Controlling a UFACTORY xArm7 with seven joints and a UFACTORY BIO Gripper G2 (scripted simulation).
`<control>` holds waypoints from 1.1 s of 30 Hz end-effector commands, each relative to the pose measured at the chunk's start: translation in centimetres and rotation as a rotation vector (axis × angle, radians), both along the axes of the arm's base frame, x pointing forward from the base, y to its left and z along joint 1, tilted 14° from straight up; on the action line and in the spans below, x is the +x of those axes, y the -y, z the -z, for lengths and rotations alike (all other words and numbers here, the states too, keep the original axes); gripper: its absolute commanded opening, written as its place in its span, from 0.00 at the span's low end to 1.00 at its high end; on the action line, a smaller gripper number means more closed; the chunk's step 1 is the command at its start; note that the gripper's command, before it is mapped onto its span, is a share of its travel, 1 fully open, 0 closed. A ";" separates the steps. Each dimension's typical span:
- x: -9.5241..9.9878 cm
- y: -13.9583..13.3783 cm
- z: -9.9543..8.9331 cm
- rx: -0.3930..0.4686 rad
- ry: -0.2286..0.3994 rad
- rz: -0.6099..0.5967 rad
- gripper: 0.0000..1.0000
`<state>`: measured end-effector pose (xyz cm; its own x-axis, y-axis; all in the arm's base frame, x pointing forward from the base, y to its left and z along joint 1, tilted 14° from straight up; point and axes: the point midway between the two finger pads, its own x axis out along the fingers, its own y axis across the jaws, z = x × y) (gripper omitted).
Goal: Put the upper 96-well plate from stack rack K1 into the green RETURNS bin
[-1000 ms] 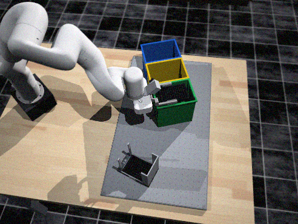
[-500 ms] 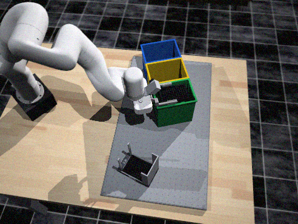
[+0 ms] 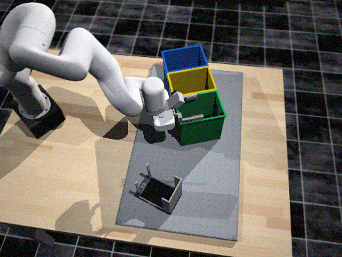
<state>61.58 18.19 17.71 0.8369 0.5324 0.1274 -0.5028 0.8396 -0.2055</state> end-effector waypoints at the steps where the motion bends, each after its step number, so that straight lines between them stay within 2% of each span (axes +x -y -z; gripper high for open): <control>1: 0.0 0.0 -0.2 0.001 0.003 -0.001 0.18; 21: 0.0 0.0 -0.2 0.001 0.003 0.000 0.18; 33: -0.3 -0.2 -1.8 0.001 0.003 0.000 0.18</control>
